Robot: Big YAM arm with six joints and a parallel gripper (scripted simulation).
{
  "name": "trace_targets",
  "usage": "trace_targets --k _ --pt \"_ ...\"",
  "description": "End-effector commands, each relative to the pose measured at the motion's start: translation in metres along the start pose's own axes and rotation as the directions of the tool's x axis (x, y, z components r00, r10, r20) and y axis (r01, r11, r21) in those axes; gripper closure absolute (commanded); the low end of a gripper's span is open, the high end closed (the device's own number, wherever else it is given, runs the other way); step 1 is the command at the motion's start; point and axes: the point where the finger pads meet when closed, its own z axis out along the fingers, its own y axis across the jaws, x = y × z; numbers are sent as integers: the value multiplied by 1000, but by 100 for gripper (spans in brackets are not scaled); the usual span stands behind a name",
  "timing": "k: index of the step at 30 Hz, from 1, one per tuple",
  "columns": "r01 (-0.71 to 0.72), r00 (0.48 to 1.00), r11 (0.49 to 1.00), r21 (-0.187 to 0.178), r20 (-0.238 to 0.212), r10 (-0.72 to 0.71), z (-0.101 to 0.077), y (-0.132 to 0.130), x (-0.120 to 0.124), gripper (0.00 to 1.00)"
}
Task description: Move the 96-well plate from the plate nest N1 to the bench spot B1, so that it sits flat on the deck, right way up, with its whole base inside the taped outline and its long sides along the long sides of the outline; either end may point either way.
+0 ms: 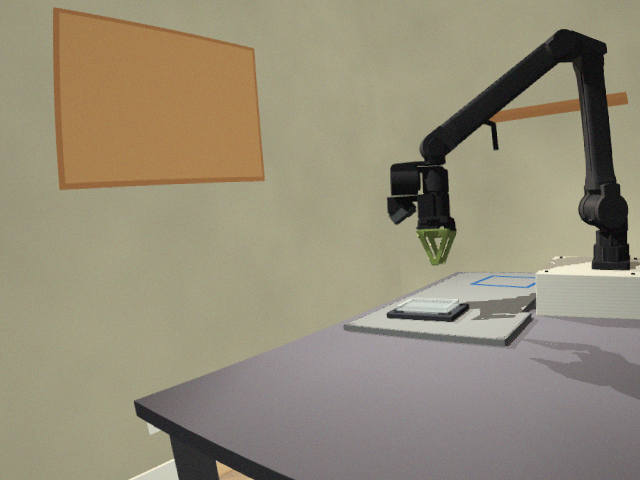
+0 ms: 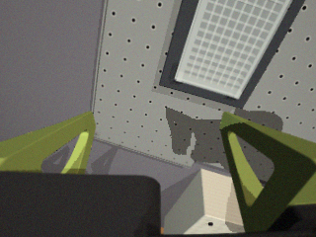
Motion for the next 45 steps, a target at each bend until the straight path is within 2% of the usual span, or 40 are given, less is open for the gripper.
trace_targets --k 1,3,4,7,8,9,12,13,15,17,18,19,20,21,22,30,31,32,37,39,43,45 --pt "-39 999 999 7 36 39 -13 12 -21 0" --pt "-101 994 995 27 40 100 -11 -6 -30 0" --pt "-99 994 995 21 58 97 -10 -8 -38 0" --pt "-76 995 997 22 63 75 -6 -21 -47 0" --pt "-128 990 991 35 63 126 -4 -25 -49 0" --pt "-160 987 985 58 44 158 -2 -31 -46 0" --pt "-248 969 963 104 49 244 2 -44 -52 0" --pt "-255 967 961 108 50 251 4 -49 -55 0" --pt "-254 966 962 98 72 248 7 -57 -65 0" --pt "-254 966 962 98 72 248 7 -57 -65 0" --pt "-248 969 962 118 24 246 23 -67 -44 0" --pt "-233 972 967 107 51 229 16 -68 -60 0" --pt "-233 972 967 105 55 228 14 -68 -62 0" --pt "-232 971 968 96 77 225 4 -66 -65 0" --pt "-233 972 967 105 51 228 10 -62 -56 0" --pt "-233 972 967 105 51 228 10 -62 -56 0" --pt "-210 977 972 105 53 206 15 -58 -56 0" --pt "-211 977 970 116 27 210 27 -61 -48 0" --pt "-231 973 966 119 21 230 34 -68 -44 0" --pt "-230 973 967 113 36 228 33 -66 -52 0" --pt "-231 973 966 119 21 230 44 -68 -44 0" --pt "-230 973 967 112 38 227 42 -66 -53 0"
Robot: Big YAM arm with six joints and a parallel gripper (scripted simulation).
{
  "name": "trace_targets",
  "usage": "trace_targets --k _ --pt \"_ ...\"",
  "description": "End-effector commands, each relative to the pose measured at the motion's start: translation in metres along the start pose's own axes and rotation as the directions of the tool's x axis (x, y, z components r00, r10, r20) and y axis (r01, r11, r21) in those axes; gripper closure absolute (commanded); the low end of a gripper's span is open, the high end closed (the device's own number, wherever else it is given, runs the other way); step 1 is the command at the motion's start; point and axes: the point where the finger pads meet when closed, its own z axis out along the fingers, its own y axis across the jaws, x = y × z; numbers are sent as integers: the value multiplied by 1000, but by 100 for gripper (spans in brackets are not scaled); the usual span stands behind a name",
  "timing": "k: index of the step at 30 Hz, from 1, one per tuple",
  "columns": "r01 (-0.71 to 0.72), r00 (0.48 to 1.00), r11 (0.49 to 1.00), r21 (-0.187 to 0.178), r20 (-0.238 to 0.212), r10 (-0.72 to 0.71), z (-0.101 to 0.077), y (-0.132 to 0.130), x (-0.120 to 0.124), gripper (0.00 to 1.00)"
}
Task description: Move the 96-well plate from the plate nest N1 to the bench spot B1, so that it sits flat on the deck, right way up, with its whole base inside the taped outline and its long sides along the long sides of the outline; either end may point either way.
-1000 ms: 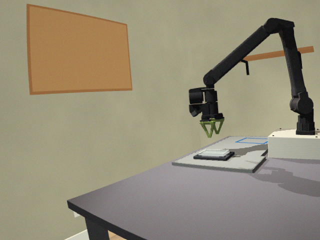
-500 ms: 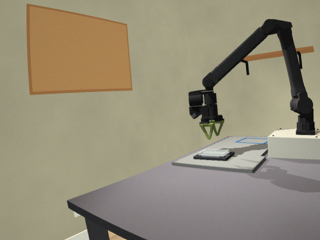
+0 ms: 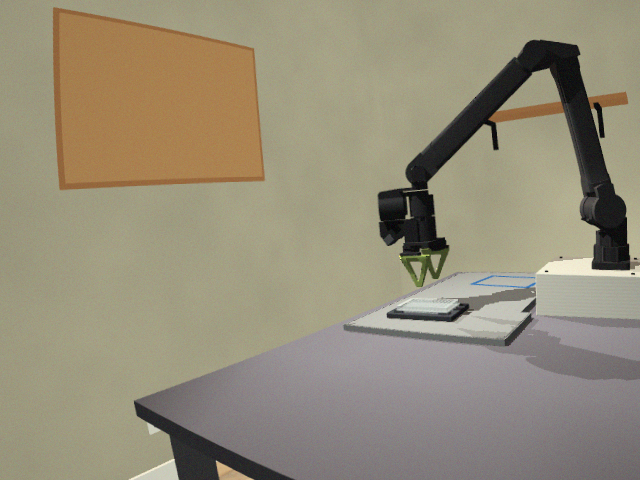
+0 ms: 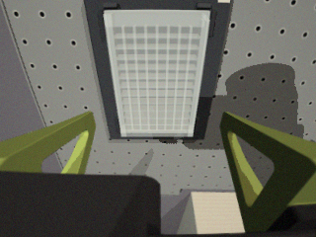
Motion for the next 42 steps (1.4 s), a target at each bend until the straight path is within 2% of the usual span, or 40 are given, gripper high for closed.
trace_targets --k 1,3,6,7,11,15,18,20,24,25,36,40,42 --pt "4 1000 1000 -9 29 -4 2 5 -11 0" --pt "4 1000 1000 -4 18 -4 8 3 -6 0" --pt "4 1000 1000 -7 24 -4 8 5 -8 0" --pt "6 998 1000 -24 65 -4 -5 13 -25 0" --pt "4 1000 1000 -4 18 -4 18 4 -5 0" --pt "5 1000 1000 -10 31 -4 21 8 -12 0" --pt "4 1000 1000 -4 18 -4 30 5 -5 0" --pt "4 999 1000 -11 34 -4 29 9 -13 0" --pt "1 999 1000 -13 39 -1 28 7 -11 0" --pt "1 1000 1000 -7 24 0 36 6 -7 0" --pt "0 1000 1000 -5 19 0 57 5 -6 0" --pt "2 1000 1000 -10 31 -2 56 9 -12 0" --pt "2 999 1000 -17 47 -1 51 9 -14 0"
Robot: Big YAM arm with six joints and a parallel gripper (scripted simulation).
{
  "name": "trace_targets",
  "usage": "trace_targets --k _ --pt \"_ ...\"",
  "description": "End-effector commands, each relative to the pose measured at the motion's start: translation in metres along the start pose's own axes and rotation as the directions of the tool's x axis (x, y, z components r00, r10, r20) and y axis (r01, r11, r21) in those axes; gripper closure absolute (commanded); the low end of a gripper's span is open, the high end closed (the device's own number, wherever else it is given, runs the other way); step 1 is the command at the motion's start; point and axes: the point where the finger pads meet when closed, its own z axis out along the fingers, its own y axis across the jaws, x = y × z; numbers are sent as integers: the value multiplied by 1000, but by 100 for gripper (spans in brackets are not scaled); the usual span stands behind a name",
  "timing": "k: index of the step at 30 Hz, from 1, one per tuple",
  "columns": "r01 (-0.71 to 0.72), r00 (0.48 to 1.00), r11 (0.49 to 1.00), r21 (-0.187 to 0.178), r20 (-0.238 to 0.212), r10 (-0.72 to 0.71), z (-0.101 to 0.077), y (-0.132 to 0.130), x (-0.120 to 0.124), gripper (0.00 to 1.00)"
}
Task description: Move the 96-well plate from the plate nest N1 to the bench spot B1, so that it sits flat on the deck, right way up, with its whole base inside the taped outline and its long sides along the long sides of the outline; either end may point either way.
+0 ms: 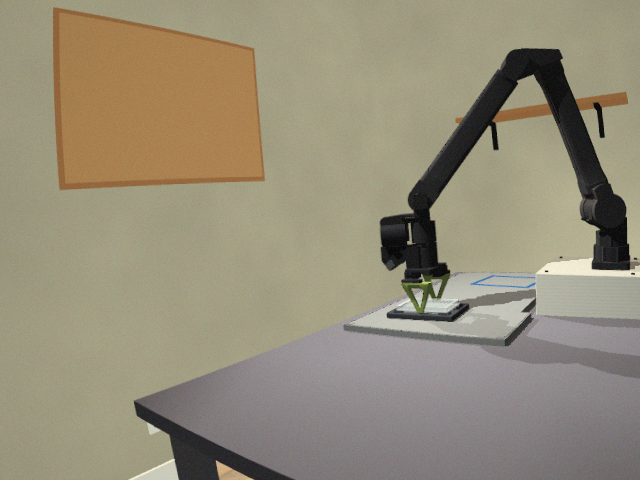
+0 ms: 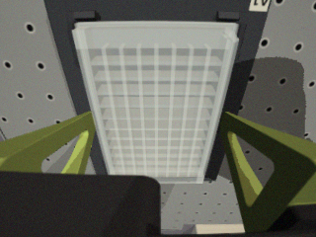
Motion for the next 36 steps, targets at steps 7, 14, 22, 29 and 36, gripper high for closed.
trace_targets --k 7,14,22,29,36 --pt "1 999 1000 -16 43 0 -12 7 -16 0" --pt "1 999 1000 -16 43 0 -12 7 -16 100" --pt "1 999 1000 -16 43 0 -12 7 -16 100" --pt "1 999 1000 -16 43 0 -12 7 -16 100" --pt "1 999 1000 -16 43 0 -12 7 -16 100"
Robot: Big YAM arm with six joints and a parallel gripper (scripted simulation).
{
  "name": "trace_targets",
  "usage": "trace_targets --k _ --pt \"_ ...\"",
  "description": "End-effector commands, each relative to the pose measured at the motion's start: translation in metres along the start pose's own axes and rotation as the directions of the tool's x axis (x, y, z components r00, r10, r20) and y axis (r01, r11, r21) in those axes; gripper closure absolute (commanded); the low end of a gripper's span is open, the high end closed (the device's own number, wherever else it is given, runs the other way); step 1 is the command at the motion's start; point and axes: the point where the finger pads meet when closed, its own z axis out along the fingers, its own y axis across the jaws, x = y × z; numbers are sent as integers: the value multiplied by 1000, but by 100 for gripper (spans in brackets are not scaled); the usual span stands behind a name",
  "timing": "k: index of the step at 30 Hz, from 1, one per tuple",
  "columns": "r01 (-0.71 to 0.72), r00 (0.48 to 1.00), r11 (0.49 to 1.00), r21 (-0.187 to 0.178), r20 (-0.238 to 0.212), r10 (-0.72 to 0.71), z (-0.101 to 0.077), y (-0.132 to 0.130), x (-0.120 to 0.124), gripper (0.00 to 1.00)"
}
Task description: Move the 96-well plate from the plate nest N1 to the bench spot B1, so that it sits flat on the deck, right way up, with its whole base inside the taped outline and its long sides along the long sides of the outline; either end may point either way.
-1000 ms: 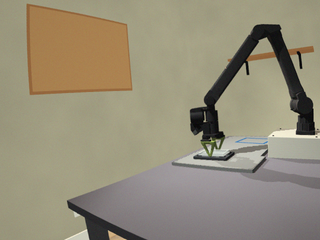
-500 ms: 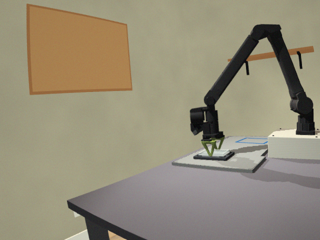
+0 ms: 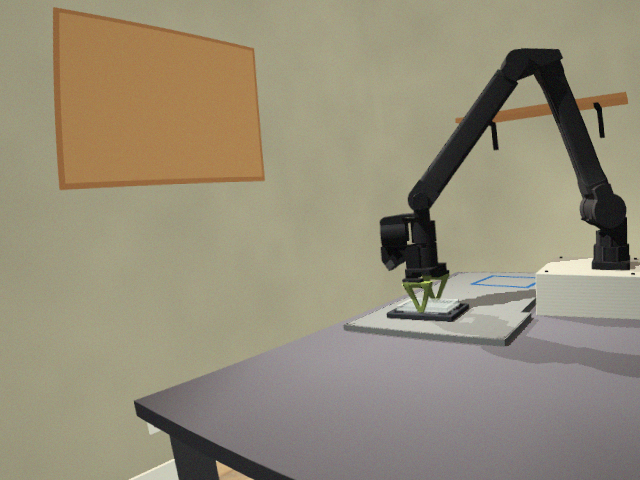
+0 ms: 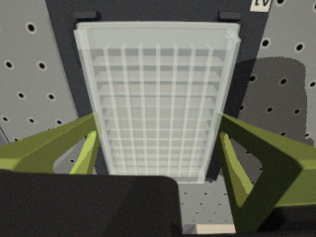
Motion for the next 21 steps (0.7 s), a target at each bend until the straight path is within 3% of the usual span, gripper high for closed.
trace_targets --k 1,6,7,11,21 --pt "1 999 1000 -14 43 0 -12 7 -15 100" --pt "1 999 1000 -14 43 0 -12 7 -15 100" --pt "1 998 1000 -19 62 0 -22 10 -17 100" --pt "1 998 1000 -22 70 1 -35 13 -24 100" --pt "1 997 1000 -24 73 1 -50 12 -26 100"
